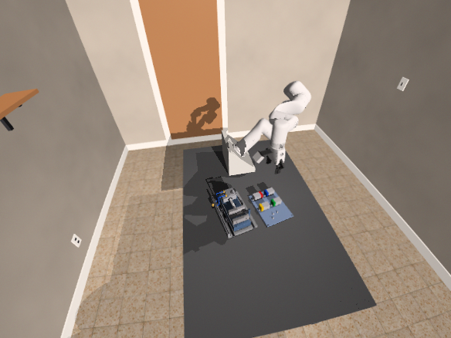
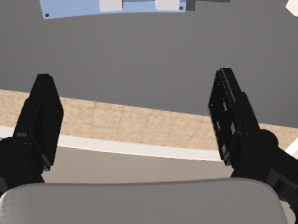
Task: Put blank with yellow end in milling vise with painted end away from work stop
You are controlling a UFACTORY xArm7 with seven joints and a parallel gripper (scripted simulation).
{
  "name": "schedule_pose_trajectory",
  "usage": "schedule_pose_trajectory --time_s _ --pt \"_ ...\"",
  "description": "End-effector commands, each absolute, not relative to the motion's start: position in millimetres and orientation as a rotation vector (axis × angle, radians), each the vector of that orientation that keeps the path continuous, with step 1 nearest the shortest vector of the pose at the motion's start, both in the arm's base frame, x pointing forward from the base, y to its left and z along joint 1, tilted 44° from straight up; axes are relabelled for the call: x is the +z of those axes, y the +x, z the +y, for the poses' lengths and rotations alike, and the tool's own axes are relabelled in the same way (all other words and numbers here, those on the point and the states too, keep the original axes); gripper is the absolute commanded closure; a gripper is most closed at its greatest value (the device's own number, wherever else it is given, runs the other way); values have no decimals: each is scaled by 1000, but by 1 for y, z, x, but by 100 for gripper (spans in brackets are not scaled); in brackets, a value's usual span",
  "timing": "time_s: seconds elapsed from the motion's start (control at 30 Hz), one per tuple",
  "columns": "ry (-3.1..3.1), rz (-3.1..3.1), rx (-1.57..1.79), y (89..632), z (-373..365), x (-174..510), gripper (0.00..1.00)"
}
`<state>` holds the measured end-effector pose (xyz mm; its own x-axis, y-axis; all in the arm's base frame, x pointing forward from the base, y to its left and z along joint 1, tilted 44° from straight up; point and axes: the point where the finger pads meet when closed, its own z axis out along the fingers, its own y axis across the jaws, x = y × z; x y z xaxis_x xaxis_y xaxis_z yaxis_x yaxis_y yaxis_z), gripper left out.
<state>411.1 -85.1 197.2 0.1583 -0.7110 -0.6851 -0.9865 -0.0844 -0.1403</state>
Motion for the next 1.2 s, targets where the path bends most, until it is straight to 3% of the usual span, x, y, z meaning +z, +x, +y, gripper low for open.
schedule_pose_trajectory --time_s 0.0,0.4,1.17 --pt "-1853 1617 606 410 -86 199 0" --pt "-2002 1377 505 410 -86 199 0" --pt "-1853 1617 606 410 -86 199 0"
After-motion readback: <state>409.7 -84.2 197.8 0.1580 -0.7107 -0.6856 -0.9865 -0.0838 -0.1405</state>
